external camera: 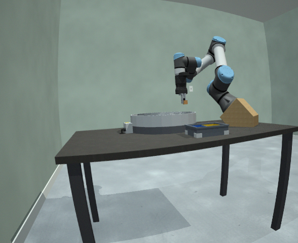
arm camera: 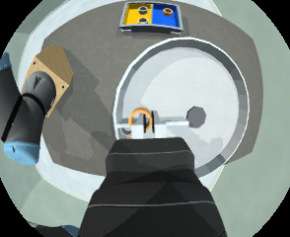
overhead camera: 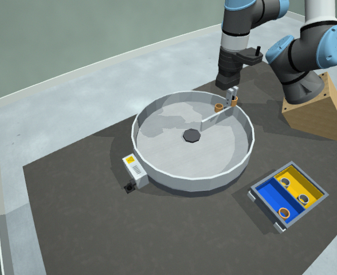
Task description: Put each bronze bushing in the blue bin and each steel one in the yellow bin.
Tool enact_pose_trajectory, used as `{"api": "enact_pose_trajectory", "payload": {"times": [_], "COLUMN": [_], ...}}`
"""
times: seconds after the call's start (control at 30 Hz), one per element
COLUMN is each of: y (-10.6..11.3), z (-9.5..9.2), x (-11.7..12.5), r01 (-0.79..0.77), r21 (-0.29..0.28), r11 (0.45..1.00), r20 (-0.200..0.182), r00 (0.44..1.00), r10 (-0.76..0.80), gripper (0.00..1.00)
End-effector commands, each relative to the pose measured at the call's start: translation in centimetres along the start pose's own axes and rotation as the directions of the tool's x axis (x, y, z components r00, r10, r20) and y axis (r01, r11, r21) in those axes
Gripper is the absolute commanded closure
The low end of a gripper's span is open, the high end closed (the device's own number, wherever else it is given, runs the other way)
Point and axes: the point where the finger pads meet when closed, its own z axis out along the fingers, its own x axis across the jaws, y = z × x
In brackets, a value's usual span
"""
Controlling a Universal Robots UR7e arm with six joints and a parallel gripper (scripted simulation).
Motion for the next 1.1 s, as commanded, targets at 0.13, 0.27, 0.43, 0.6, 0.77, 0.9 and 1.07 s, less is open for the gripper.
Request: {"api": "enact_pose_trajectory", "payload": {"times": [0.13,0.27,0.43,0.6,0.77,0.9,1.07], "y": [-5.8,-5.8,-10.9,-12.4,-15.7,-16.8,-21.2], "z": [0.2,0.2,0.2,0.3,0.3,0.3,0.4], "x": [1.5,1.5,2.7,3.1,3.8,4.1,5.1], "r01": [-0.005,-0.005,-0.004,-0.005,-0.005,-0.005,-0.005], "r21": [-0.015,-0.015,-0.014,-0.015,-0.015,-0.015,-0.015], "r11": [1.000,1.000,1.000,1.000,1.000,1.000,1.000], "r20": [0.009,0.009,0.009,0.010,0.010,0.010,0.010], "r00": [1.000,1.000,1.000,1.000,1.000,1.000,1.000], "r10": [0.005,0.005,0.004,0.005,0.005,0.005,0.005], "gripper": [1.00,1.00,1.00,1.00,1.00,1.00,1.00]}}
